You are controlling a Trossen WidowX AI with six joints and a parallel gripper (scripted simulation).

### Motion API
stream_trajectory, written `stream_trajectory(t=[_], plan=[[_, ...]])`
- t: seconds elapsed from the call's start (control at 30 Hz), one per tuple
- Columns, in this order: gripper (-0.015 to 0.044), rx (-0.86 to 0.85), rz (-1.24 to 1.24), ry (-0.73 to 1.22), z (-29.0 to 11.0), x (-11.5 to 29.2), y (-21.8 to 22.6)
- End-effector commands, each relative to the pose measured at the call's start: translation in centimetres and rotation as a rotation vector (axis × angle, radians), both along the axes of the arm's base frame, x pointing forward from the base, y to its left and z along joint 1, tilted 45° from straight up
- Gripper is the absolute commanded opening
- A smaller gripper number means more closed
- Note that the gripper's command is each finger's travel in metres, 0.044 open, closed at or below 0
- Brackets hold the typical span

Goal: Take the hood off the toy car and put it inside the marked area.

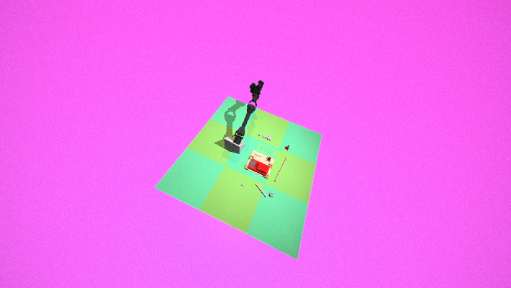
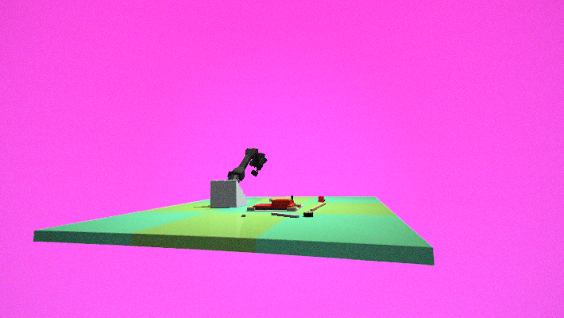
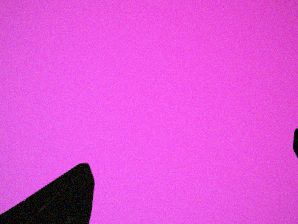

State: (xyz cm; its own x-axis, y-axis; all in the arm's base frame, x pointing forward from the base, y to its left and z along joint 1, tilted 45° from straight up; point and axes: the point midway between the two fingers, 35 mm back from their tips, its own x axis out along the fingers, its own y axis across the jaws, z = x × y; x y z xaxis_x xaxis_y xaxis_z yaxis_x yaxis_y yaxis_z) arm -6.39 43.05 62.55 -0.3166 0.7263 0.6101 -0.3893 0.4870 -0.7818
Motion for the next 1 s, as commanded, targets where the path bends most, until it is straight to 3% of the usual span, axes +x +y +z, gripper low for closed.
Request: stream_trajectory(t=[0.0,0.47,0.97], plan=[[0.0440,-0.081,-0.065,0.009,-2.2,3.4,2.1],[0.0440,-0.312,-0.306,0.087,-8.6,16.7,5.0],[0.0440,-0.518,-0.527,0.268,-15.6,30.9,2.8]])
